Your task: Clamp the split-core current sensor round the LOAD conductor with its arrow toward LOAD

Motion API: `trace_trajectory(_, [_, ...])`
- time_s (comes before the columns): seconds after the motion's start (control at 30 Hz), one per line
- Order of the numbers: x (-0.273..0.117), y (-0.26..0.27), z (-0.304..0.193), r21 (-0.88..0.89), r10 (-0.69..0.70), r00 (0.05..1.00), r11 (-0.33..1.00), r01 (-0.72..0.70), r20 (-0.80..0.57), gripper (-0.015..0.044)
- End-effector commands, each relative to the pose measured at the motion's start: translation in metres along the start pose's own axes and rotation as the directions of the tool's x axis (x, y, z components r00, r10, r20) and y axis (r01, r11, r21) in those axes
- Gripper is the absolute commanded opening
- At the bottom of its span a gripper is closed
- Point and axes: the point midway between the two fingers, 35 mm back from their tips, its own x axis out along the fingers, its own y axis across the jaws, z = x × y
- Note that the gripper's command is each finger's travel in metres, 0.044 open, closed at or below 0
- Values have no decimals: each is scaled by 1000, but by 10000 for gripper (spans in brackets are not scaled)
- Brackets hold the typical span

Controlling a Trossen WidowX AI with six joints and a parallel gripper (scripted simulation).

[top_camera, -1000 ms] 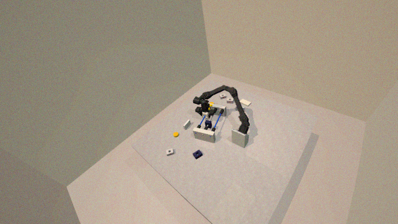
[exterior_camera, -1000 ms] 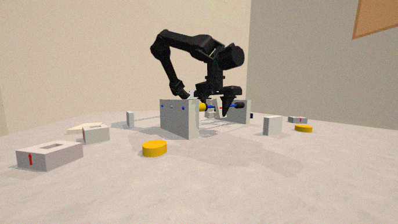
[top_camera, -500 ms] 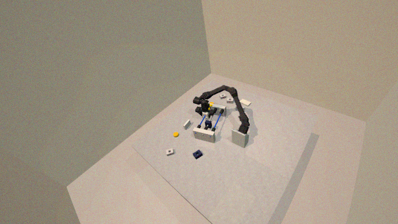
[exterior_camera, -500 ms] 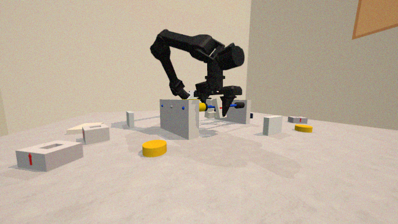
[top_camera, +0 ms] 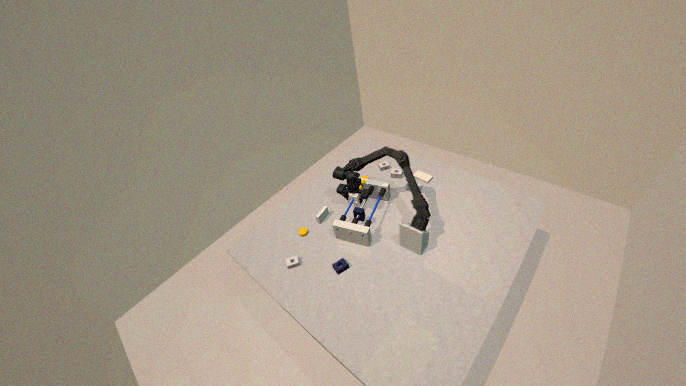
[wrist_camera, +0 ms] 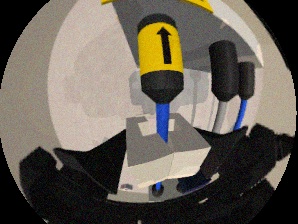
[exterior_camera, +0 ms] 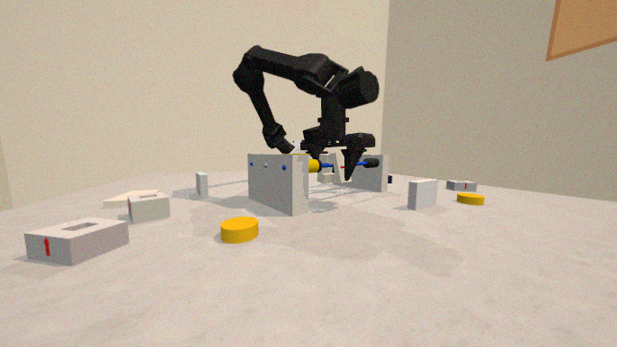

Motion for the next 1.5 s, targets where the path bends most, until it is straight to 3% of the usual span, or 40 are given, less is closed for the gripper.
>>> trace_trajectory(0.0, [0,0,0,0,9,1000,1000,-9,-1,0])
trace_trajectory(0.47, [-14,1,-1,-8,220,976,976,-220,1,0])
trace_trajectory(0.9, [-11,0,0,-3,196,981,981,-196,2,0])
trace_trajectory(1.47, [-11,1,0,-3,189,982,982,-189,1,440])
